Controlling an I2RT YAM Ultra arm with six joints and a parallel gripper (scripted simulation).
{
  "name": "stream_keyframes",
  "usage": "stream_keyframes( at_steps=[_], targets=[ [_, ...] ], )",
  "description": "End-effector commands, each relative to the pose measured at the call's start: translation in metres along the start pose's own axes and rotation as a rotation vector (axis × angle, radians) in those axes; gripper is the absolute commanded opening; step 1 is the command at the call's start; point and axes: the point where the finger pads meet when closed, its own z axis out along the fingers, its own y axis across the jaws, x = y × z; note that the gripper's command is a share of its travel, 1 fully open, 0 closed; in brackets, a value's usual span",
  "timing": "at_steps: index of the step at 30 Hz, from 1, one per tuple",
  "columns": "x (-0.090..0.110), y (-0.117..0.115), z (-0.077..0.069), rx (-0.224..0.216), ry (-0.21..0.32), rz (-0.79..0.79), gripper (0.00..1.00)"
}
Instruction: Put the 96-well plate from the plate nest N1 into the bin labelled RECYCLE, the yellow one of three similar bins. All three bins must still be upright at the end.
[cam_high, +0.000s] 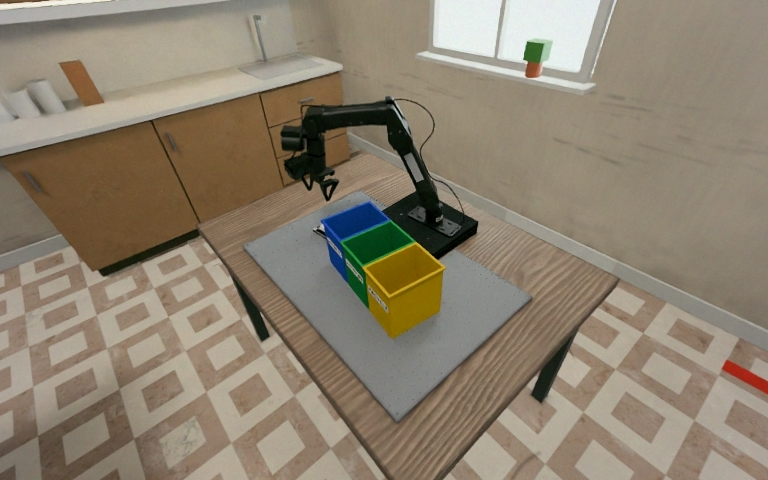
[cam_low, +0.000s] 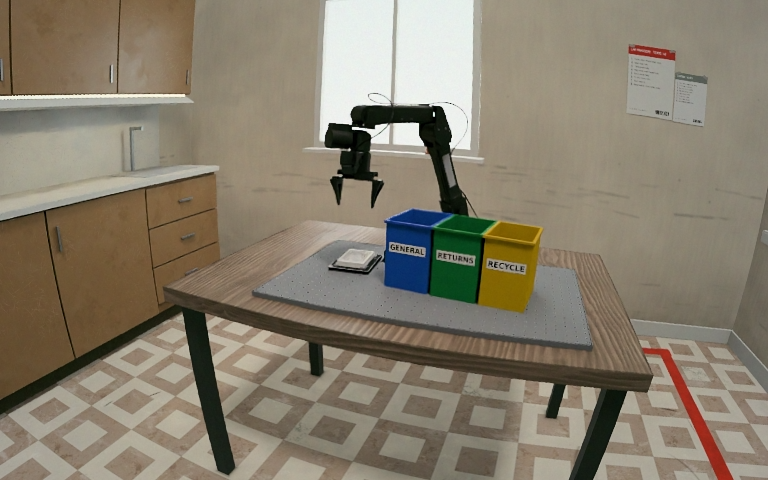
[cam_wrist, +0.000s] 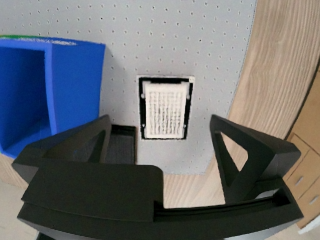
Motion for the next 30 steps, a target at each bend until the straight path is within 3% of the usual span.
stream_keyframes(
  at_steps=[1,4,6,8,9,15,23,30],
  targets=[
    [0.025,-0.007,-0.008,0.001,0.034,0.004,1.00],
    [0.038,-0.008,-0.009,0.009,0.028,0.003,1.00],
    [0.048,-0.010,-0.009,-0.014,0.092,0.020,1.00],
    [0.048,-0.010,-0.009,-0.014,0.092,0.020,1.00],
    [0.052,-0.012,-0.009,-0.023,0.122,0.028,1.00],
    [0.083,-0.014,-0.011,-0.024,0.122,0.028,1.00],
    [0.077,-0.016,-0.014,-0.003,0.095,0.016,1.00],
    [0.071,-0.018,-0.010,-0.020,0.098,0.018,1.00]
  ],
)
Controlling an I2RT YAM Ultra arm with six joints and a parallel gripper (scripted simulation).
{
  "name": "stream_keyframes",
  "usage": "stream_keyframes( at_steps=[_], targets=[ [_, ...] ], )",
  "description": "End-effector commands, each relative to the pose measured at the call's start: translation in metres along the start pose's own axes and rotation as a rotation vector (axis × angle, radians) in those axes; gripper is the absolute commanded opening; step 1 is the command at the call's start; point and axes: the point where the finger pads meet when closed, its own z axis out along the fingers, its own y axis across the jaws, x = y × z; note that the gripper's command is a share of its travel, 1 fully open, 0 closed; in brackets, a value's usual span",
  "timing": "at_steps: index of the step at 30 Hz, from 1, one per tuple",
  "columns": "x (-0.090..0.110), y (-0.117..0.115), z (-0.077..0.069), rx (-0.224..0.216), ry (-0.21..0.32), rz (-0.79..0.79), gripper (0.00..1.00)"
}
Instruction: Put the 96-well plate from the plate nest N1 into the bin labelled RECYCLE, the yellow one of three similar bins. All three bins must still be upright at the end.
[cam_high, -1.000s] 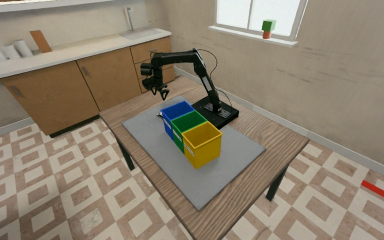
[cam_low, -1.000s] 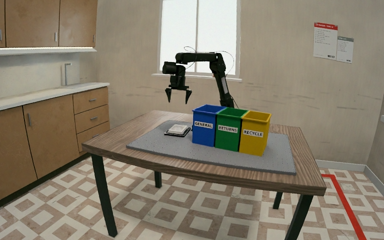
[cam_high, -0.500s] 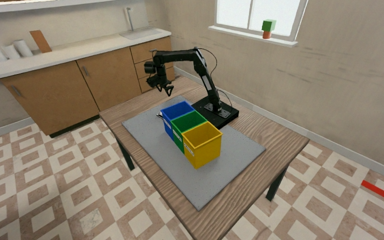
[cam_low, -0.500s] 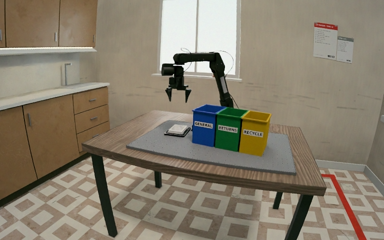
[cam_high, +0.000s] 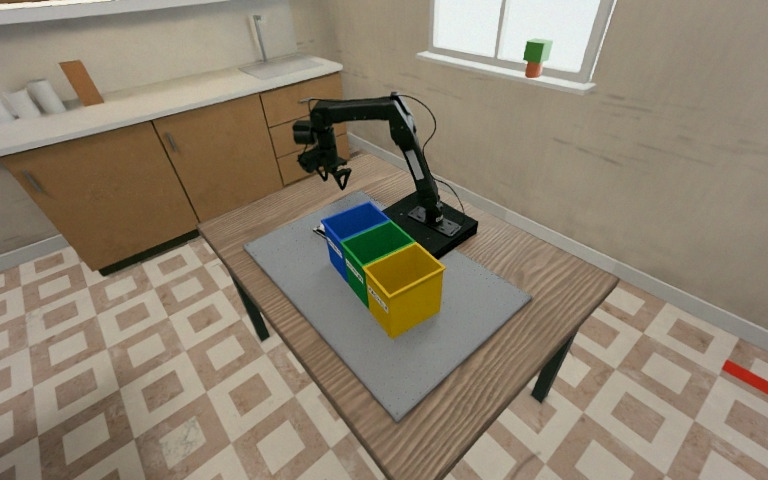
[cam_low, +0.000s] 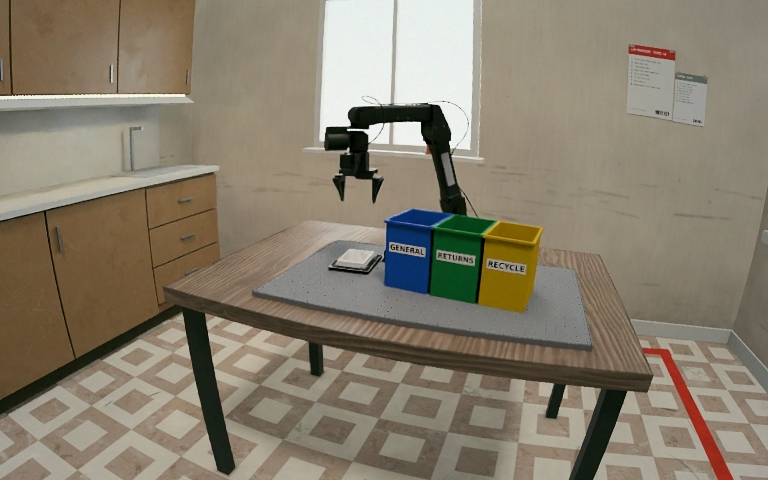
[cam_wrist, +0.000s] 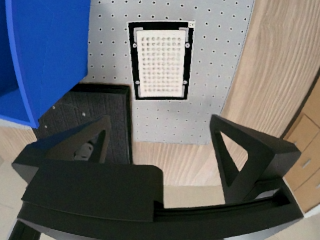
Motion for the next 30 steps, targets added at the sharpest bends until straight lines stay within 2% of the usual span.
stream_keyframes(
  at_steps=[1,3,6,10,30],
  targets=[
    [-0.0099,-0.0034,-0.0052,0.014,-0.030,-0.008,1.00],
    [-0.0121,-0.0040,-0.0038,0.014,-0.030,-0.008,1.00],
    [-0.0116,-0.0029,-0.0081,0.030,-0.042,-0.009,1.00],
    [-0.0098,-0.0001,-0.0132,0.027,-0.040,-0.009,1.00],
    [-0.0097,0.0001,-0.0135,0.027,-0.040,-0.009,1.00]
  ],
)
